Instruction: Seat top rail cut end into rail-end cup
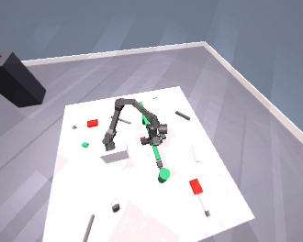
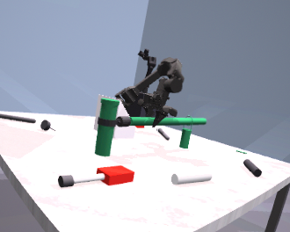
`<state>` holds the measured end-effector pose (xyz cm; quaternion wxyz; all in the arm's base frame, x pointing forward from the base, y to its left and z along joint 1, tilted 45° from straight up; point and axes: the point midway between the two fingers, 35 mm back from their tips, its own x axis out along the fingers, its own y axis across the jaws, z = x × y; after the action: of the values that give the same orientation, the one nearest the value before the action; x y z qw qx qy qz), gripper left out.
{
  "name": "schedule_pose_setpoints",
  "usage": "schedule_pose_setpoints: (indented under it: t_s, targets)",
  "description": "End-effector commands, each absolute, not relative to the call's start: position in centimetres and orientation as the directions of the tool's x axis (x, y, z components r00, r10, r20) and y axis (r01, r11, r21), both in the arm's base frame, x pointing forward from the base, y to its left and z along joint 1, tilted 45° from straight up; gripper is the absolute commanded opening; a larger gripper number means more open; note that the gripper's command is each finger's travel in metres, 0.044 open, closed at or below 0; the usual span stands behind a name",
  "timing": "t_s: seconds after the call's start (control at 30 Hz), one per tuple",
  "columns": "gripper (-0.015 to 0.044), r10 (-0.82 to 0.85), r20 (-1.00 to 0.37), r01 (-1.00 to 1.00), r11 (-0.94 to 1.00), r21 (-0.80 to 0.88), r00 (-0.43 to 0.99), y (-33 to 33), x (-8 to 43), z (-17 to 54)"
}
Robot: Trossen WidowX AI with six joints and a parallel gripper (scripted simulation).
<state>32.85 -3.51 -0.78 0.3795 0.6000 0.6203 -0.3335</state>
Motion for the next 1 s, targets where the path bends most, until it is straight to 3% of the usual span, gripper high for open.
schedule_pose_setpoints:
  t_s: [0.0, 0.97]
  targets:
    - [0.0000, 0.481, -0.877, 0.998, 0.053, 0.044, 0.013, -4.48, 32.90, -1.45]
    - [0.0000, 0.483, -0.875, 0.997, 0.057, 0.042, 0.009, -4.68, 32.82, -1.95]
